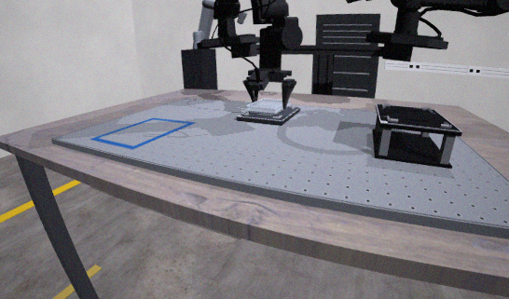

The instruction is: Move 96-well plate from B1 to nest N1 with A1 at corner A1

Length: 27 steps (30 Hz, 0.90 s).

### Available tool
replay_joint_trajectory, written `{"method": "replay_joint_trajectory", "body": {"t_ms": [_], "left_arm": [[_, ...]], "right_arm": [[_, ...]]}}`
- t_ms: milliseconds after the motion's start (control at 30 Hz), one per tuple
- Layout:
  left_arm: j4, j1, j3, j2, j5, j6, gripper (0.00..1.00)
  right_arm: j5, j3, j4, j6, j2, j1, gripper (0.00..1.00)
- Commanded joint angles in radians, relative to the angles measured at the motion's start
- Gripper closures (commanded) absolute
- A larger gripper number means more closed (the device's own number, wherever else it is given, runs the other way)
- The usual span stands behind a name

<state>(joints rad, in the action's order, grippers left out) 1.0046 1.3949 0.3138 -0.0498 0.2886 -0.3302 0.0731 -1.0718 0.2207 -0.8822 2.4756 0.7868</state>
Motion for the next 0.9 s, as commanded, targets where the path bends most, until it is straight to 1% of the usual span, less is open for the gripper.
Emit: {"method": "replay_joint_trajectory", "body": {"t_ms": [0,367,867], "left_arm": [[0.013,0.010,0.006,0.011,0.008,-0.007,0.00],[0.013,0.010,0.006,0.011,0.008,-0.007,0.00],[0.013,0.010,0.006,0.011,0.008,-0.007,0.00]], "right_arm": [[0.000,-0.006,0.026,0.002,-0.039,0.003,0.18],[-0.004,-0.049,0.060,0.009,-0.046,-0.002,0.18],[-0.004,-0.054,0.060,0.008,-0.045,-0.003,0.18]]}}
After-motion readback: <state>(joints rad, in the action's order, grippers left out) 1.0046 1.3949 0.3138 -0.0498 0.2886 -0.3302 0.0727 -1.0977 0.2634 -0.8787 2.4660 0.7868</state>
